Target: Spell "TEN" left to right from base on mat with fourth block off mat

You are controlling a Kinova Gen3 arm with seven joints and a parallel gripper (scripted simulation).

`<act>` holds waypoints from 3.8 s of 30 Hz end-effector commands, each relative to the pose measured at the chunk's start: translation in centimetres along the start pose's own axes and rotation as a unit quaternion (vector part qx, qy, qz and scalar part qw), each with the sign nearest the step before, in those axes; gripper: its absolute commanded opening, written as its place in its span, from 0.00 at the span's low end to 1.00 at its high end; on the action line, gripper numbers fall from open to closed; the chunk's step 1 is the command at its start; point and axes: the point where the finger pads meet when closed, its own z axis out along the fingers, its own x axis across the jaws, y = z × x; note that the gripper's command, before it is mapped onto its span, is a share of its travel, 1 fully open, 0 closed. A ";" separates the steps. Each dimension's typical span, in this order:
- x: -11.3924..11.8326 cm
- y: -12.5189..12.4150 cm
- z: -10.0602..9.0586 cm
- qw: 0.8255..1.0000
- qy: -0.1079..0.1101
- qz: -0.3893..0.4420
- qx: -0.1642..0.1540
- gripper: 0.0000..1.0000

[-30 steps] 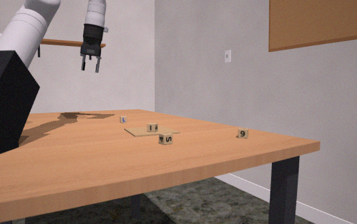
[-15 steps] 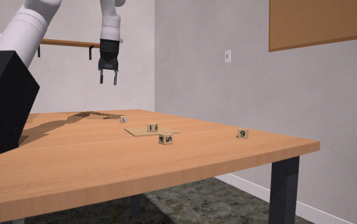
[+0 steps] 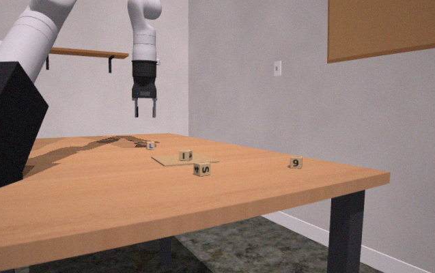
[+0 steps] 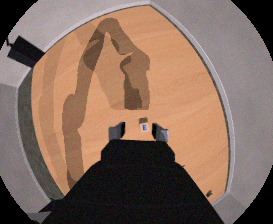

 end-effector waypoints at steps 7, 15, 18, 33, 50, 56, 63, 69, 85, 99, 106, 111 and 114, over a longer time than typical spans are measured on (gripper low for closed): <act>0.9 2.6 1.5 1.000 0.004 0.007 -0.025 1.00; 1.5 3.7 2.0 0.999 0.010 0.005 -0.036 1.00; 1.6 3.8 2.1 0.999 0.010 0.005 -0.036 1.00; 1.6 3.8 2.1 0.999 0.010 0.005 -0.037 1.00; 1.6 3.8 2.1 0.999 0.010 0.005 -0.037 1.00; 1.6 3.8 2.1 0.999 0.010 0.005 -0.037 1.00; 1.6 3.8 2.1 0.999 0.010 0.005 -0.037 1.00; 1.6 3.8 2.1 0.999 0.010 0.004 -0.037 1.00; 10.1 14.6 1.9 0.999 0.014 0.001 -0.050 1.00; 12.9 28.0 -0.2 0.999 0.010 0.004 -0.038 1.00; 12.9 28.8 -0.3 0.999 0.010 0.004 -0.036 1.00; 12.9 28.8 -0.3 0.999 0.010 0.004 -0.036 1.00; 12.9 28.8 -0.3 0.999 0.010 0.004 -0.036 1.00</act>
